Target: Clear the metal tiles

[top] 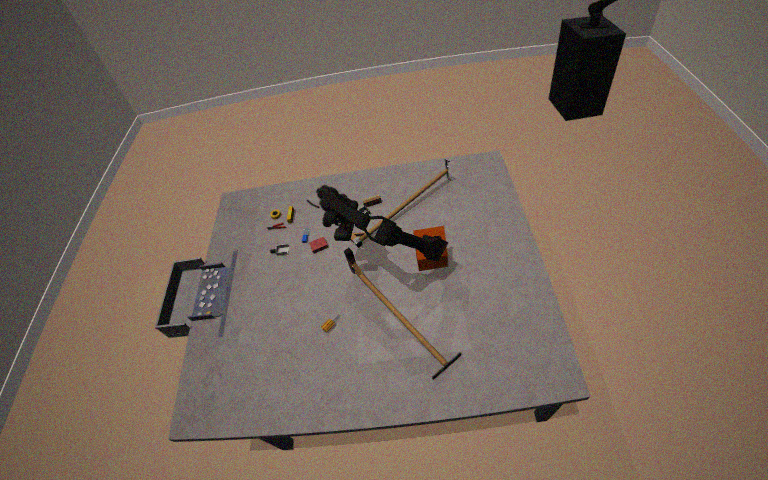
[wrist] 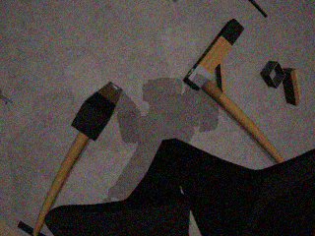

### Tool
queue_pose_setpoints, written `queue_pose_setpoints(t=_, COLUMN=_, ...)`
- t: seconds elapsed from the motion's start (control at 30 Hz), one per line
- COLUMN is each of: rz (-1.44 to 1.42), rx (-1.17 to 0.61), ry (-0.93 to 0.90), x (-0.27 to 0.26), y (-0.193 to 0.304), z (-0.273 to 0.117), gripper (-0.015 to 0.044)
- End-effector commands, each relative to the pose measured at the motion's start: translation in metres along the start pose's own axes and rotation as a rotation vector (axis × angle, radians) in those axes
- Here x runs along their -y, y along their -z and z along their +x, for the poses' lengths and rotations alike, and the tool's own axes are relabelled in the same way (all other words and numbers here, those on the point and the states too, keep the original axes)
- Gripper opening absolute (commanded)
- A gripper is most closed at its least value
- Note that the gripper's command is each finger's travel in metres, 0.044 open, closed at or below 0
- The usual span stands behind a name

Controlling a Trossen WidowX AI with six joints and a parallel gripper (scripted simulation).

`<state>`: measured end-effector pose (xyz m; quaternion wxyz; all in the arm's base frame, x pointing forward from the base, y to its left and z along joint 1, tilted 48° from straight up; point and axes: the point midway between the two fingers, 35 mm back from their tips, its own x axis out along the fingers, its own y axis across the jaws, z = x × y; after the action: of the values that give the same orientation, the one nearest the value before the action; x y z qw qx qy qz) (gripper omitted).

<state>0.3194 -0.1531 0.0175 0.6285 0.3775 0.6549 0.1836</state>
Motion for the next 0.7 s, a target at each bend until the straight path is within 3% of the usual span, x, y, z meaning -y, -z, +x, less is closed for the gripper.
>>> queue_pose_setpoints(t=0.0, rz=-0.007, rx=-0.004, ry=-0.01, x=-0.002, y=0.0, z=0.004, gripper=0.0)
queue_pose_setpoints(t=0.67, rz=-0.007, rx=-0.003, ry=-0.008, x=-0.001, y=-0.005, z=0.051, gripper=0.0)
